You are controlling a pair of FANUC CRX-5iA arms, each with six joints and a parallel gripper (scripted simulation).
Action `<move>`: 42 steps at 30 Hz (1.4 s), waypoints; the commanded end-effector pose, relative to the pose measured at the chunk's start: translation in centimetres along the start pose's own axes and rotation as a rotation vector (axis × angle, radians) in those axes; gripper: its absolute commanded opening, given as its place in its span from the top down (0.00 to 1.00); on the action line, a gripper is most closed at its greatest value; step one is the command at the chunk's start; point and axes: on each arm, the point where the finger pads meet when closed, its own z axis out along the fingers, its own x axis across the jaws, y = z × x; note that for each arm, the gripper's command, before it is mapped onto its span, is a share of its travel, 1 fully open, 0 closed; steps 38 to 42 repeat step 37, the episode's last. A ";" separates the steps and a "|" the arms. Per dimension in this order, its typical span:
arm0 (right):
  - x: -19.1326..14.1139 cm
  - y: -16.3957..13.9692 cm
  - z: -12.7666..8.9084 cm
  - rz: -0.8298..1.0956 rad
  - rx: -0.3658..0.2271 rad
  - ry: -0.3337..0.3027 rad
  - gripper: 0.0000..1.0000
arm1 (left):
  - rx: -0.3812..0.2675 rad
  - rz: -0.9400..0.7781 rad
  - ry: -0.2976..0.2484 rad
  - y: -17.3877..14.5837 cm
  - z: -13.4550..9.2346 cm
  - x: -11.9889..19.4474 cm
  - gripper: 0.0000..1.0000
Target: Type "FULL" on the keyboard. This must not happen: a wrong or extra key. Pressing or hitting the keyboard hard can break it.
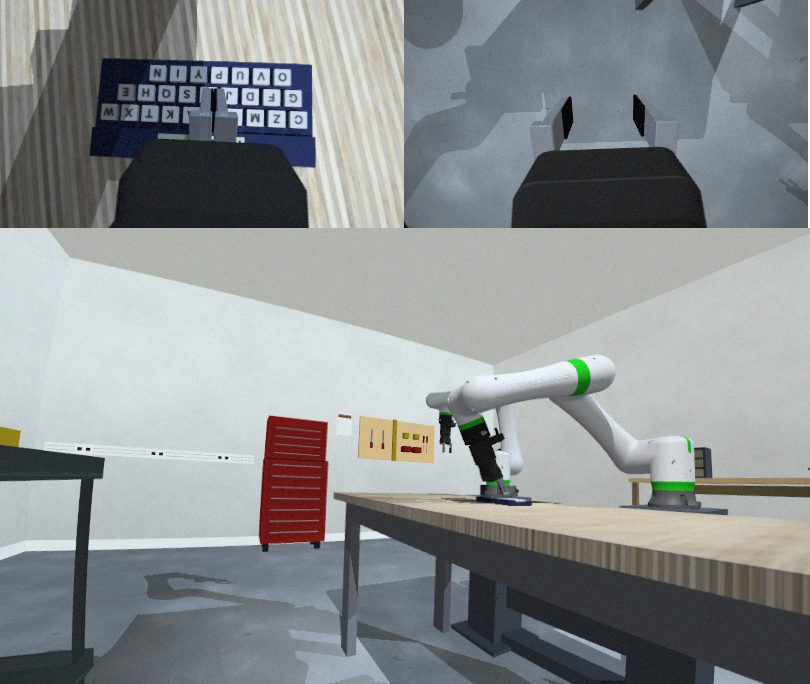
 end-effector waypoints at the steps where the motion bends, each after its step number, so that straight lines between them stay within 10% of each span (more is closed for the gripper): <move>1: 0.0 0.0 -0.1 0.000 -0.002 0.000 0.00 | -0.002 0.000 -0.001 -0.2 -0.5 0.0 1.00; 42: 0.0 0.0 -0.1 0.000 -0.002 0.000 0.00 | -0.002 0.000 -0.001 -0.7 -1.7 0.0 1.00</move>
